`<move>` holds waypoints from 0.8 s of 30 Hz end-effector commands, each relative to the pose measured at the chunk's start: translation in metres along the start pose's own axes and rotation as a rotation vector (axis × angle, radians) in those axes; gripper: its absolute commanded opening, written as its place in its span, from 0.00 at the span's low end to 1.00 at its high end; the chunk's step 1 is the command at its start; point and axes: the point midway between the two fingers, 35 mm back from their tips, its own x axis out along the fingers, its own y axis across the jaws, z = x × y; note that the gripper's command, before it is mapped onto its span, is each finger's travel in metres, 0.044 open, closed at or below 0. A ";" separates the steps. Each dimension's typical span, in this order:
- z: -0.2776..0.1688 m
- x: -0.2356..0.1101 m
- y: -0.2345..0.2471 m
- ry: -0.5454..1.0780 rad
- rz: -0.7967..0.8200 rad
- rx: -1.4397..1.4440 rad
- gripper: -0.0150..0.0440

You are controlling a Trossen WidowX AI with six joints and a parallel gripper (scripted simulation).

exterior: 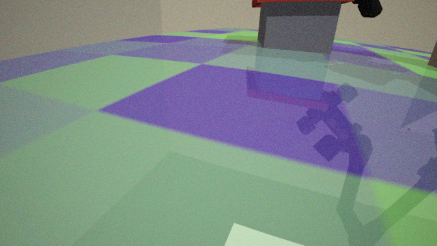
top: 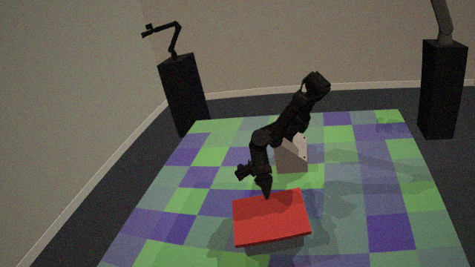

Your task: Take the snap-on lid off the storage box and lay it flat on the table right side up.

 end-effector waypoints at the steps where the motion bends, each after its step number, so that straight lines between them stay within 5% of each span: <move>1: 0.000 0.001 0.000 0.000 0.000 0.002 0.25; 24: 0.000 0.002 0.002 0.000 0.000 0.002 0.25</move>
